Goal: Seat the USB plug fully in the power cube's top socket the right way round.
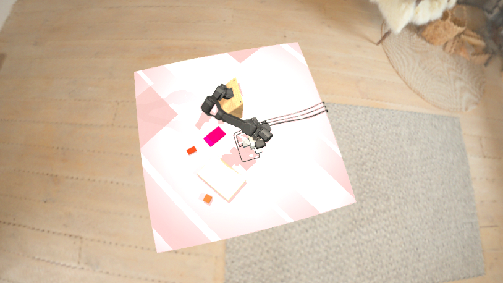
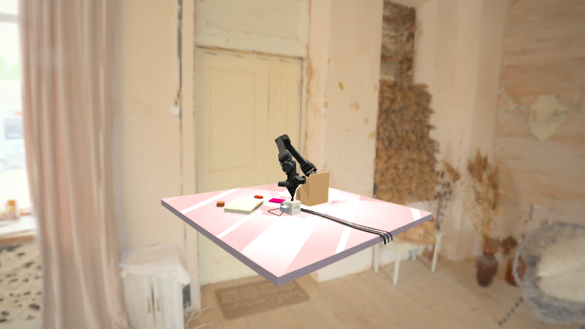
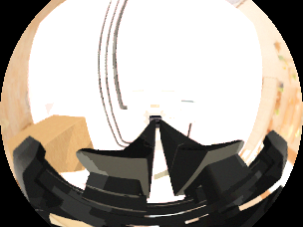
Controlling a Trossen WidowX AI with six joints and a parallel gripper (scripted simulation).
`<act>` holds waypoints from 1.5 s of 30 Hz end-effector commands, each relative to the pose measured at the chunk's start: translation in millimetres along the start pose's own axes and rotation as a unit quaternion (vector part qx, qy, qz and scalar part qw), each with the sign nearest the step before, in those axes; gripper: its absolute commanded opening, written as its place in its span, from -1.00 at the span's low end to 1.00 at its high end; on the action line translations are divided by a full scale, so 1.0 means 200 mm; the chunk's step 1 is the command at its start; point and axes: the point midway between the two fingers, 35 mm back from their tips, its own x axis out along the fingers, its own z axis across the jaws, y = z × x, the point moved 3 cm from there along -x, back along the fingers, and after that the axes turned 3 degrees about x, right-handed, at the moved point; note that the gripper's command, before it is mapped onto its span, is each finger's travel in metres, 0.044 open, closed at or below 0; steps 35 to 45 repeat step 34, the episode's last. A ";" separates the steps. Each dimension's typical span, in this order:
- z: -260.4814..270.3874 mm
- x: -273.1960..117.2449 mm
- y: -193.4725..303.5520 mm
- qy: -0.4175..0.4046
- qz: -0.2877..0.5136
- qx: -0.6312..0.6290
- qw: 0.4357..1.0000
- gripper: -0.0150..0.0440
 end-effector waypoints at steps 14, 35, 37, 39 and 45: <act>0.00 0.00 0.00 0.000 0.000 0.000 1.000 -0.17; 0.00 -0.06 -0.01 0.000 0.000 0.000 1.000 -0.17; 0.00 -0.06 -0.01 0.000 0.000 0.000 1.000 -0.17; 0.00 -0.06 -0.01 0.000 0.000 0.000 1.000 -0.17; 0.00 -0.06 -0.01 0.000 0.000 0.000 1.000 -0.17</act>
